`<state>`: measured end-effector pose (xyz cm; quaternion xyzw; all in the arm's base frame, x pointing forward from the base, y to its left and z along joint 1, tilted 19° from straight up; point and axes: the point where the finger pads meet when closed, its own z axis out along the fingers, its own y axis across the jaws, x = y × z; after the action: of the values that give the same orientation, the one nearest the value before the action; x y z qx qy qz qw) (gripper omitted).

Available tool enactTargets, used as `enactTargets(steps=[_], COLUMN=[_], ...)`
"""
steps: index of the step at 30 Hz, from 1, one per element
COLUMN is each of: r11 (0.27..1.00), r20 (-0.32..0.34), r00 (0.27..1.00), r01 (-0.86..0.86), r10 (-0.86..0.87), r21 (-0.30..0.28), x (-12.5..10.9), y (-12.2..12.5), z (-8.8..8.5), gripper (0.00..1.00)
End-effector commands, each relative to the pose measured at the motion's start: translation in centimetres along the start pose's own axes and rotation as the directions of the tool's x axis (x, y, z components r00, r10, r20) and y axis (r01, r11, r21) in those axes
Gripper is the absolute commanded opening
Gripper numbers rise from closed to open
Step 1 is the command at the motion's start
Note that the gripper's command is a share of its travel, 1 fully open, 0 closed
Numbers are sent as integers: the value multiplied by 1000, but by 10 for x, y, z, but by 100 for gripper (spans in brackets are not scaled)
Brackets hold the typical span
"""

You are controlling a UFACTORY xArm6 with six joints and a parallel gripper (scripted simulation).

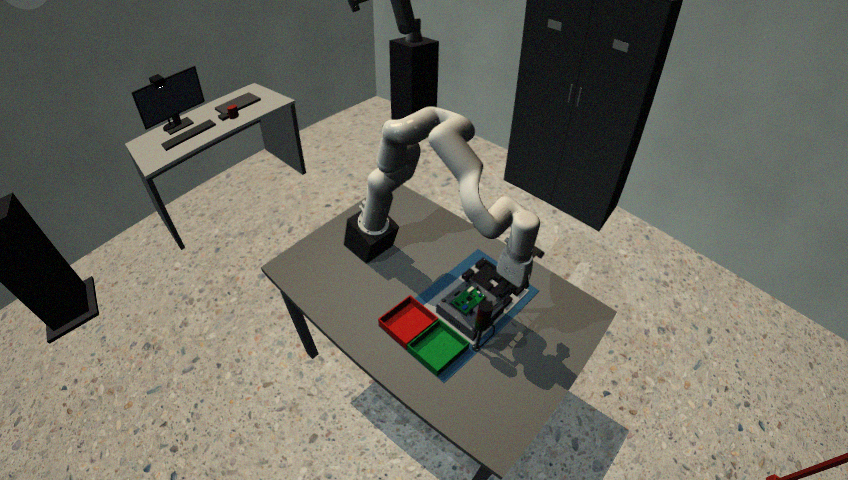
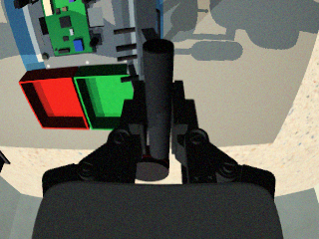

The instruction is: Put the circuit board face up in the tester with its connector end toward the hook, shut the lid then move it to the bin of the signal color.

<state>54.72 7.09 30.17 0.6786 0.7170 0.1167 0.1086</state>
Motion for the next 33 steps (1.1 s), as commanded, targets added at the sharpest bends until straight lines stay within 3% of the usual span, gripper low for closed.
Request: enactTargets(steps=[1,33], r11=[1000,1000], r20=[0,0], r00=[1000,1000], r01=[0,0], r10=[0,0], r21=[-5,-5], x=[0,0], y=[1,-8], z=[-2,-4], gripper=[0,0])
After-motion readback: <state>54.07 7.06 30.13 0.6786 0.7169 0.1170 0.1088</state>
